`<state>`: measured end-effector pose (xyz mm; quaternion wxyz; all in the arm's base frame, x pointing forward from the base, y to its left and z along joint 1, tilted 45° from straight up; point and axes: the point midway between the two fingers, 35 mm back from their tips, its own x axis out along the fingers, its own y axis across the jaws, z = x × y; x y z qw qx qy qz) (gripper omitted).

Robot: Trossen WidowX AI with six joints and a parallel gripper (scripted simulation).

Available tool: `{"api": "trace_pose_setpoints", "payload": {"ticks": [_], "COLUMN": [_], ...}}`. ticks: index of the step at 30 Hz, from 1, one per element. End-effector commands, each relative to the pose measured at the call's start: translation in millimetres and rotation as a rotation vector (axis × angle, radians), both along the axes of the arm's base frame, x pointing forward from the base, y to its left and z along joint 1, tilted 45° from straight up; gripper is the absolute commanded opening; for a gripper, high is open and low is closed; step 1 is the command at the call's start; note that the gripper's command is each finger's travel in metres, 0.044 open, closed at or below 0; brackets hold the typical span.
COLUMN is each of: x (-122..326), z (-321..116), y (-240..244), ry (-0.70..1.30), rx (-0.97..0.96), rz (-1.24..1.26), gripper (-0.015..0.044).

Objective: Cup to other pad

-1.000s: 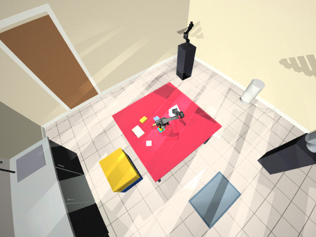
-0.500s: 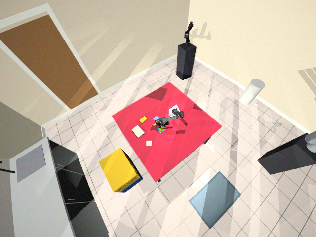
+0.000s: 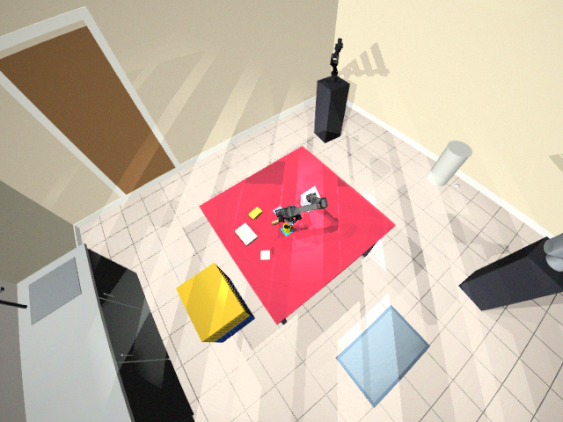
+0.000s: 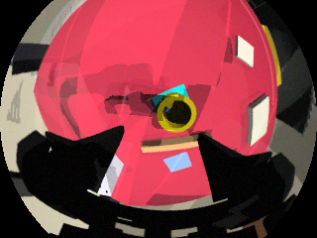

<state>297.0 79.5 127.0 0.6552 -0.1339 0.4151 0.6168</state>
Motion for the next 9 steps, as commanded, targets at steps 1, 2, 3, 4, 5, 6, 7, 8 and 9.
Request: {"api": "trace_pose_setpoints", "payload": {"ticks": [1, 2, 3, 4, 5, 6, 7, 8, 9], "x": [1.9, 2.1, 2.1, 2.1, 2.0, 1.5, 1.5, 1.5, 1.5], "z": [8.2, 10.9, 13.1, 14.6, 15.2, 12.1, 12.1, 12.1, 12.1], "y": [-8.7, -11.0, -12.7, -13.7, -13.9, -10.8, -10.8, -10.8, -10.8], "ry": [-0.003, -0.004, -0.004, -0.004, -0.004, -0.003, -0.003, -0.003, -0.003], "rx": [-0.004, -0.004, -0.004, -0.003, -0.003, 0.0, 0.0, 0.0, 0.0], "rz": [0.006, 0.006, 0.006, 0.006, 0.007, -0.001, -0.001, -0.001, -0.001], "gripper": [0.044, 0.044, 0.044, 0.044, 0.044, 0.044, 0.044, 0.044, 0.044]}}
